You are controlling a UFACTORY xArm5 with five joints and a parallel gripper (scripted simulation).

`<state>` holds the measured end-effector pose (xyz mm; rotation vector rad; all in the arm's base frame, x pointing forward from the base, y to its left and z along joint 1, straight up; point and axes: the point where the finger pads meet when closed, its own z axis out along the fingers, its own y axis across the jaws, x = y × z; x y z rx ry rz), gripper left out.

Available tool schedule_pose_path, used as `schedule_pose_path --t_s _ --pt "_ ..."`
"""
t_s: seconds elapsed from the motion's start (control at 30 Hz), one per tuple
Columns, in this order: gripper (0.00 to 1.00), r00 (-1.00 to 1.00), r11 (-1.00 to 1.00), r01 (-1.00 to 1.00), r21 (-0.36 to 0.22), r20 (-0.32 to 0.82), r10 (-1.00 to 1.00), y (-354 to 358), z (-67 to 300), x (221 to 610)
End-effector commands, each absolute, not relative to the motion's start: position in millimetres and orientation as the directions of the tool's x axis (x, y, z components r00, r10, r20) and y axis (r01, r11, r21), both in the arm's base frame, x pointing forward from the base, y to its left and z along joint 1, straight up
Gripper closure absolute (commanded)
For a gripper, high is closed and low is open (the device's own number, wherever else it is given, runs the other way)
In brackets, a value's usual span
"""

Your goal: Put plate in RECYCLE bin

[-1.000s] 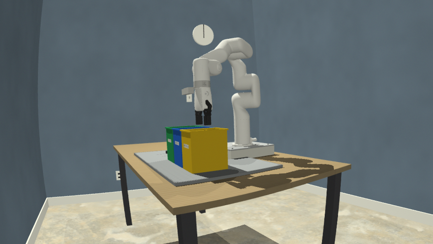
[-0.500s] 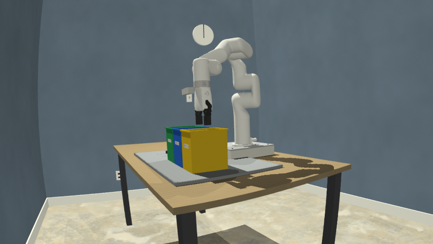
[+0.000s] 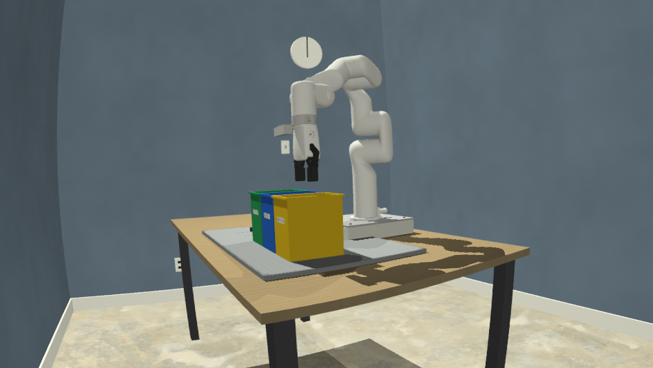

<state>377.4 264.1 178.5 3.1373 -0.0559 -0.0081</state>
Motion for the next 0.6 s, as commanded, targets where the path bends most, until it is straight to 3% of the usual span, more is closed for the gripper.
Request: schedule_pose_path --t_s 0.0,0.57 --pt "0.0 0.999 -0.999 -0.036 0.001 -0.001 -0.036 264.9 191.9 378.4" --pt "0.0 0.999 -0.999 -0.036 0.001 -0.001 -0.036 264.9 200.0 378.4"
